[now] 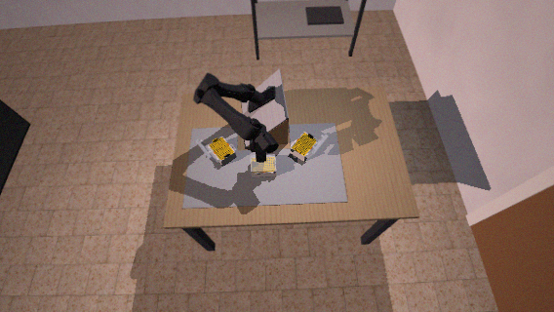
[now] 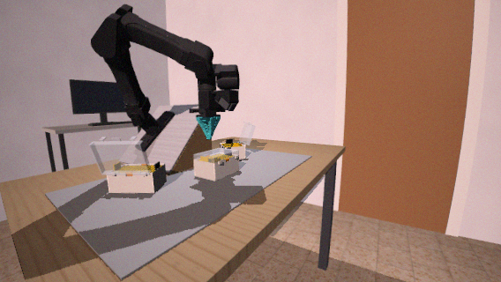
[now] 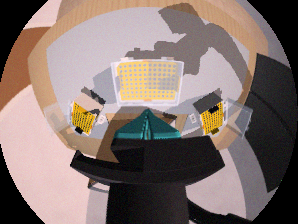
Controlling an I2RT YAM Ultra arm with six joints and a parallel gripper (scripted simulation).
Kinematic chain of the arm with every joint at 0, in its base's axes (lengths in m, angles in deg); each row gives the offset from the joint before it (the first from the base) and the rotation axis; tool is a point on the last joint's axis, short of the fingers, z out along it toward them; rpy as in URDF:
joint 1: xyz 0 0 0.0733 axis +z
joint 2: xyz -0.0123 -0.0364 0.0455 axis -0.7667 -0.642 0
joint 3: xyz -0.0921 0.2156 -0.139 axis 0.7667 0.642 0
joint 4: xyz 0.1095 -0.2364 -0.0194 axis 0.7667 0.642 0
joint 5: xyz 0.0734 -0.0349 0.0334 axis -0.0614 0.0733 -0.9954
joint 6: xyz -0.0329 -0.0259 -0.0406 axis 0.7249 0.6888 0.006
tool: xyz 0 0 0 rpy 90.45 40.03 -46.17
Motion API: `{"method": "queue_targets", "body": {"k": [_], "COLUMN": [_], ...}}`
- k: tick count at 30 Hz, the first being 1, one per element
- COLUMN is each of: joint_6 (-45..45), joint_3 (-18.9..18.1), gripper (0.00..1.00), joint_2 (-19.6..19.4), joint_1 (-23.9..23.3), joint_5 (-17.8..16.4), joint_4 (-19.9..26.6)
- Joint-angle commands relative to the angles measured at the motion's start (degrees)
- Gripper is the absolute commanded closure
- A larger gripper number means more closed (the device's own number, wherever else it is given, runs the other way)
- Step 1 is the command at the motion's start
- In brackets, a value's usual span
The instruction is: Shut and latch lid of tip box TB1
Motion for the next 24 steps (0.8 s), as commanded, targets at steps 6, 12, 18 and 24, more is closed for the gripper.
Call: {"method": "queue_targets", "body": {"k": [6,12,18,24], "joint_6": [-1.76,-1.63,-1.58,-1.58], "joint_3": [-2.84,-2.64,-2.65,-2.65], "gripper": [1.0,1.0,1.0,1.0], "joint_2": [1.51,1.56,1.56,1.56], "joint_1": [2.41,2.36,2.37,2.37], "joint_5": [-0.25,-0.17,-0.18,-0.18], "joint_4": [3.79,3.63,3.65,3.66]}}
